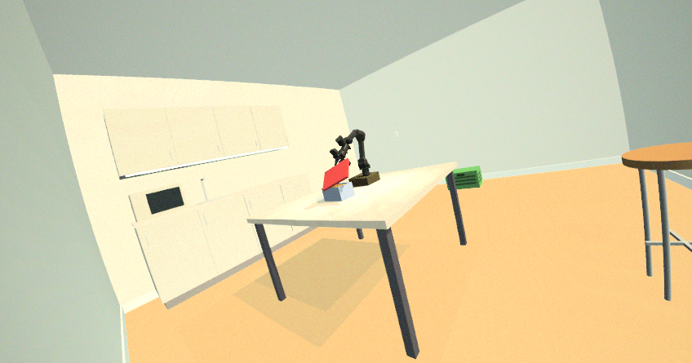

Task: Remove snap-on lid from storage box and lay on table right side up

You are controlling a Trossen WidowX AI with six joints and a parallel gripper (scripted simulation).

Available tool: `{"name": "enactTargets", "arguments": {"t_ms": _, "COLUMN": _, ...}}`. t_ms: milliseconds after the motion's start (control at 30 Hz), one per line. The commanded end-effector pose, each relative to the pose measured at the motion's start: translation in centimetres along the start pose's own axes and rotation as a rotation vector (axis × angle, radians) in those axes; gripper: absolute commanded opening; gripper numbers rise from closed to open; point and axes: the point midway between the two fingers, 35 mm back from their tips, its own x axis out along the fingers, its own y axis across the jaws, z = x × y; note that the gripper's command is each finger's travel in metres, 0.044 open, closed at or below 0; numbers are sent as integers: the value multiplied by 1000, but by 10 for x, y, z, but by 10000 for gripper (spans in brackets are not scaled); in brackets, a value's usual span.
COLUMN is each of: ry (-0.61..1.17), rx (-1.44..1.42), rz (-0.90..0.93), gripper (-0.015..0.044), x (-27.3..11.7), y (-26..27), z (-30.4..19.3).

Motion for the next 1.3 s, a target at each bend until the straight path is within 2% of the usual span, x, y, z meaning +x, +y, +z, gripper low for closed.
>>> {"name": "enactTargets", "arguments": {"t_ms": 0, "ry": 9, "rx": 0, "rz": 23, "gripper": 0, "x": -7, "y": 11, "z": -1}}
{"name": "enactTargets", "arguments": {"t_ms": 433, "ry": 9, "rx": 0, "rz": 23, "gripper": 0, "x": -7, "y": 10, "z": -1}}
{"name": "enactTargets", "arguments": {"t_ms": 1267, "ry": 6, "rx": -4, "rz": 23, "gripper": 0, "x": -3, "y": 3, "z": 51}}
